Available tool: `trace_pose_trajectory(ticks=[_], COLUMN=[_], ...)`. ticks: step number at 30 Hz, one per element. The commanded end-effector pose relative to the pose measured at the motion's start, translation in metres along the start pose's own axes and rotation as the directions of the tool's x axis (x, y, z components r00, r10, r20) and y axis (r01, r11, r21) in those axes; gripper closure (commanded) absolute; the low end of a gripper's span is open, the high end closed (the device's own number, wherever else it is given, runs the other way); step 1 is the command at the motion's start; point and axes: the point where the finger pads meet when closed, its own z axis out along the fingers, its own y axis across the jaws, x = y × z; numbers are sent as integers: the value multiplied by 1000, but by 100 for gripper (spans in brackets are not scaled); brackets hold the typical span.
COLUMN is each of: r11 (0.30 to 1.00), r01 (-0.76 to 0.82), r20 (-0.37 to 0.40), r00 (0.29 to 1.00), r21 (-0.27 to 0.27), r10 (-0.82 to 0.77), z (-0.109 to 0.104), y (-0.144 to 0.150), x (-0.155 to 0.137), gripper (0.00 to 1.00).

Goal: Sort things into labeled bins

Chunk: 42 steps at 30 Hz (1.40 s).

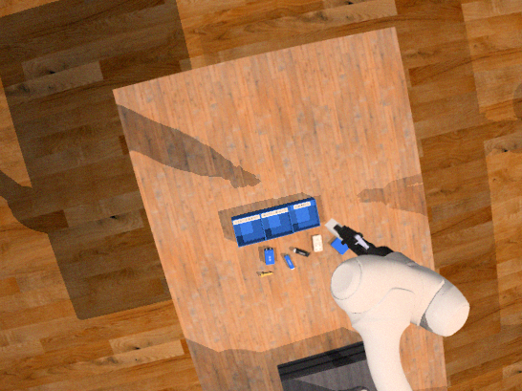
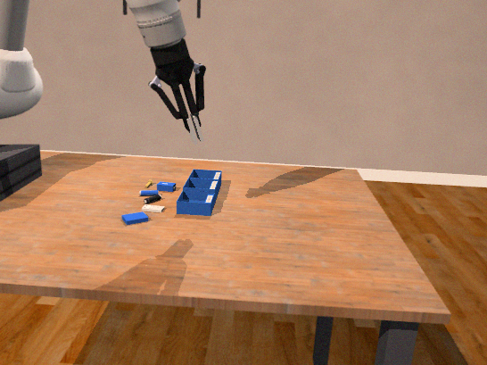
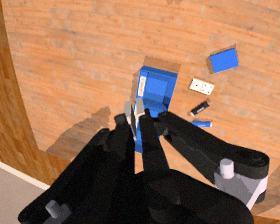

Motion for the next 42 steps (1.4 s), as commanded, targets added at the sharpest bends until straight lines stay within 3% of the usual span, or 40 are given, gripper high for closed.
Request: trace_pose_trajectory(ticks=[1, 3, 7, 12, 18, 20, 25, 27, 37, 42], r11=[988, 988, 937, 834, 660, 660, 458, 381, 381, 176], r01=[148, 148, 331, 524, 716, 716, 850, 885, 885, 963], r20=[6, 6, 28, 71, 140, 140, 222, 252, 252, 307], r00=[989, 989, 943, 851, 695, 695, 514, 446, 446, 233], r21=[-48, -48, -109, -171, -227, -227, -261, -267, -267, -203], r10=[-148, -148, -330, -520, -705, -705, -828, -859, -859, -923], z=[2, 2, 2, 0, -3, -3, -11, -11, -11, 22], y=[7, 7, 19, 33, 43, 43, 62, 62, 62, 50], x=[-22, -22, -50, -75, -92, -92, -116, -116, -116, -94], gripper=[95, 95, 95, 95, 95, 95, 95, 95, 95, 95])
